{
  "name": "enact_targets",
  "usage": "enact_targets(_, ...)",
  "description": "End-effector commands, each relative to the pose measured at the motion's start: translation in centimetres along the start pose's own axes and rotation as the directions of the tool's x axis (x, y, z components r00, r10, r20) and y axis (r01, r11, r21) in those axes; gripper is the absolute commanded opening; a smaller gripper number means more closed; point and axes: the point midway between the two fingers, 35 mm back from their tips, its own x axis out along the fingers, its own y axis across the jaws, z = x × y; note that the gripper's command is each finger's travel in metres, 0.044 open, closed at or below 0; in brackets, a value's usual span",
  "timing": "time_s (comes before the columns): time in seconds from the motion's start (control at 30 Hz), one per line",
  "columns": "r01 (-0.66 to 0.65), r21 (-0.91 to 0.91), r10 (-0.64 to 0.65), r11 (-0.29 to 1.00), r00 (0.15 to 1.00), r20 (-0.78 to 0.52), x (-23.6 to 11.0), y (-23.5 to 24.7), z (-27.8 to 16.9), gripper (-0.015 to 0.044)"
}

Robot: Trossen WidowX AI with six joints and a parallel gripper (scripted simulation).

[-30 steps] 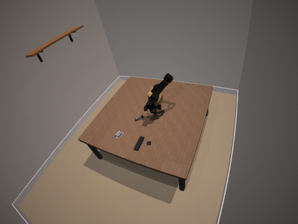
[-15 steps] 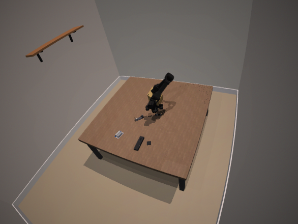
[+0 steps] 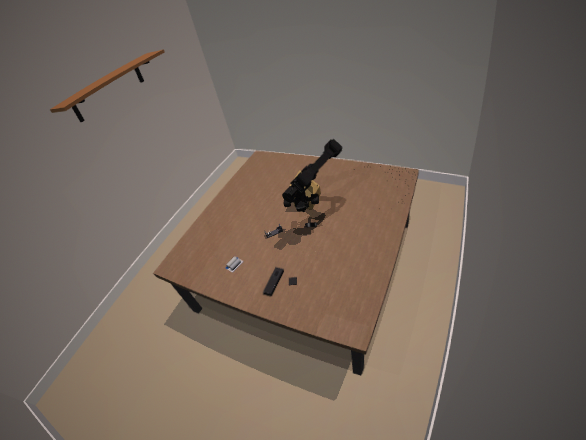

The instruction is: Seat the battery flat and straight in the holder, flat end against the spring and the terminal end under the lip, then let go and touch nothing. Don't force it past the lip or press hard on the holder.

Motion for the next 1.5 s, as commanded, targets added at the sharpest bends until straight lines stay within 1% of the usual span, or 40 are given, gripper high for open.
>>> enact_targets(0.0, 0.001, -0.009, -0.001, 1.000, 1.000, -0.003, -0.2, 0.1, 0.0, 0.0000)
enact_targets(0.17, -0.001, 0.000, 0.001, 1.000, 1.000, -0.002, 0.0, 0.0, 0.0, 0.0000)
enact_targets(0.23, 0.000, 0.049, 0.000, 0.999, 1.000, -0.003, 0.2, 0.1, 0.0, 0.0053)
enact_targets(0.33, 0.003, 0.269, -0.002, 0.963, 1.000, -0.004, 1.2, 0.4, 0.1, 0.0131)
enact_targets(0.43, 0.006, 0.488, -0.004, 0.873, 1.000, -0.004, 2.2, 0.7, 0.2, 0.0210)
enact_targets(0.47, 0.007, 0.556, -0.005, 0.831, 1.000, -0.004, 2.6, 0.8, 0.2, 0.0236)
enact_targets(0.5, 0.007, 0.620, -0.005, 0.784, 1.000, -0.005, 2.9, 0.9, 0.2, 0.0245)
enact_targets(0.67, 0.005, 0.875, -0.004, 0.483, 1.000, -0.004, 4.6, 1.6, 0.2, 0.0245)
enact_targets(0.83, 0.002, 0.994, 0.001, 0.107, 1.000, -0.002, 6.2, 2.3, 0.1, 0.0245)
enact_targets(0.9, 0.002, 1.000, 0.002, 0.004, 1.000, -0.002, 6.6, 2.5, 0.0, 0.0245)
enact_targets(1.33, 0.002, 1.000, 0.003, -0.009, 1.000, -0.002, 6.7, 2.6, 0.0, 0.0245)
enact_targets(1.47, 0.002, 1.000, 0.002, -0.008, 1.000, -0.002, 7.3, 2.5, 0.1, 0.0245)
